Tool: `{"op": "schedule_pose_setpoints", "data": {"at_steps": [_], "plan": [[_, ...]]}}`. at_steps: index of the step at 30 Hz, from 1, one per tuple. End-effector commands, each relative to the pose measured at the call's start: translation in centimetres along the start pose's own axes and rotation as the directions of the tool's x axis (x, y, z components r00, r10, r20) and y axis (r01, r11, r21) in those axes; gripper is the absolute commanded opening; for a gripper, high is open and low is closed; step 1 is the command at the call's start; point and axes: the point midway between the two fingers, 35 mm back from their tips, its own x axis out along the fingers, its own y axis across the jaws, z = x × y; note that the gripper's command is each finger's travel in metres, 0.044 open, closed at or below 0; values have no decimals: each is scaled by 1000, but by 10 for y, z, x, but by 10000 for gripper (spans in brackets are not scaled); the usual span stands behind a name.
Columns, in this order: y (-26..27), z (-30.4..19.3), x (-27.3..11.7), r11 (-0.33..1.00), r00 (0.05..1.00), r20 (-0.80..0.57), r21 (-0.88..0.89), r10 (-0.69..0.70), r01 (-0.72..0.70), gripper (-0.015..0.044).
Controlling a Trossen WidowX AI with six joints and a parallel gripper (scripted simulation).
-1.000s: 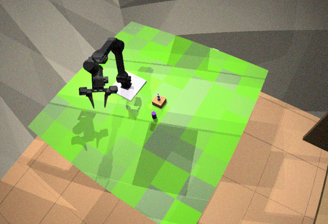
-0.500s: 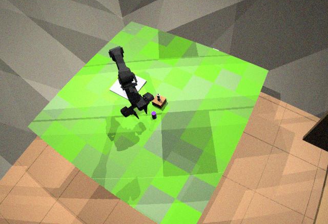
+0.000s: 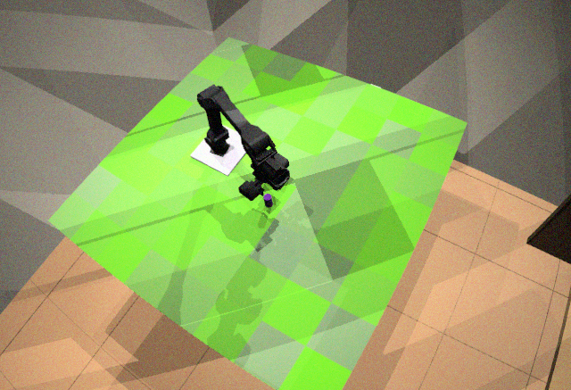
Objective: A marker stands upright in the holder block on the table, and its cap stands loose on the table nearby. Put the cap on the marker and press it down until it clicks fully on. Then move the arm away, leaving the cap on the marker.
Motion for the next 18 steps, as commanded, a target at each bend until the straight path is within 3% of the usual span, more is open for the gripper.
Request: {"op": "schedule_pose_setpoints", "data": {"at_steps": [1,18], "plan": [[0,-5,21,1000,1000,-21,3,-3,3,245],[-1,-7,48,1000,1000,-21,3,-3,3,245]]}}
